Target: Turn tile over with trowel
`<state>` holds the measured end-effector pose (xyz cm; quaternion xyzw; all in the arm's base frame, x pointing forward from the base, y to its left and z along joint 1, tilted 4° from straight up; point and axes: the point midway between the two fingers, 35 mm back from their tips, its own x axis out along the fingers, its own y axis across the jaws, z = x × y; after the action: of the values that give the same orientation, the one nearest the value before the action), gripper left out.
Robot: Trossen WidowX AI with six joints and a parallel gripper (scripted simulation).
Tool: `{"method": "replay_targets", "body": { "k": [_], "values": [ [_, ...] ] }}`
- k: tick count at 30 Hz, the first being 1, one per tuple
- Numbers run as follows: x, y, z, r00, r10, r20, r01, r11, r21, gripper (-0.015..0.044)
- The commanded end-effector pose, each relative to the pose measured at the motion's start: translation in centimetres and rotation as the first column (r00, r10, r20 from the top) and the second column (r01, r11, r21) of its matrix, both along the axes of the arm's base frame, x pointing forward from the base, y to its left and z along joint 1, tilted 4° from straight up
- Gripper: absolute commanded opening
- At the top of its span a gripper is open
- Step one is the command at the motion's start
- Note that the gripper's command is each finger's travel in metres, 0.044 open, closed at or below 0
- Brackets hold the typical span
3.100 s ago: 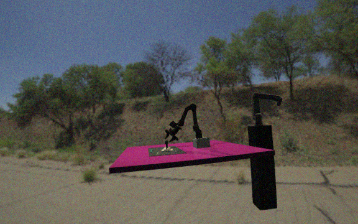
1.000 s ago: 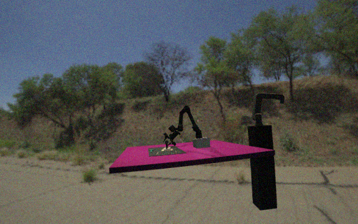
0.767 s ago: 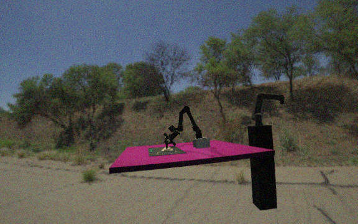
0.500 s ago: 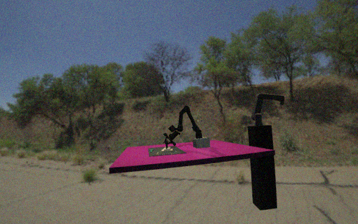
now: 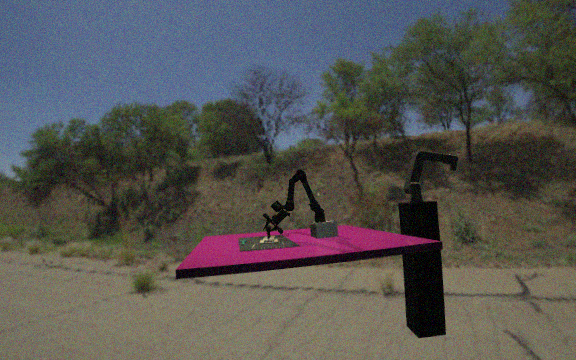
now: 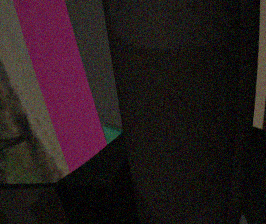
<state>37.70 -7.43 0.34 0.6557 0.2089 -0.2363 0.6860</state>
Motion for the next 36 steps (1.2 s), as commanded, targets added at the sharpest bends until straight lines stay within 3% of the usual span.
{"method": "replay_targets", "body": {
  "k": [1,16,25,36],
  "values": [
    [0.3,-0.1,1.4,1.0,-0.002,0.014,0.003,1.0,-0.004,0.0],
    [-0.2,0.3,5.8,1.0,0.0,0.014,0.0,1.0,-0.003,0.0],
    [-0.2,0.5,5.8,1.0,0.002,0.013,-0.002,1.0,-0.007,0.0],
    [-0.9,4.1,4.6,0.999,0.032,0.007,-0.032,0.997,-0.077,0.0]
  ]
}}
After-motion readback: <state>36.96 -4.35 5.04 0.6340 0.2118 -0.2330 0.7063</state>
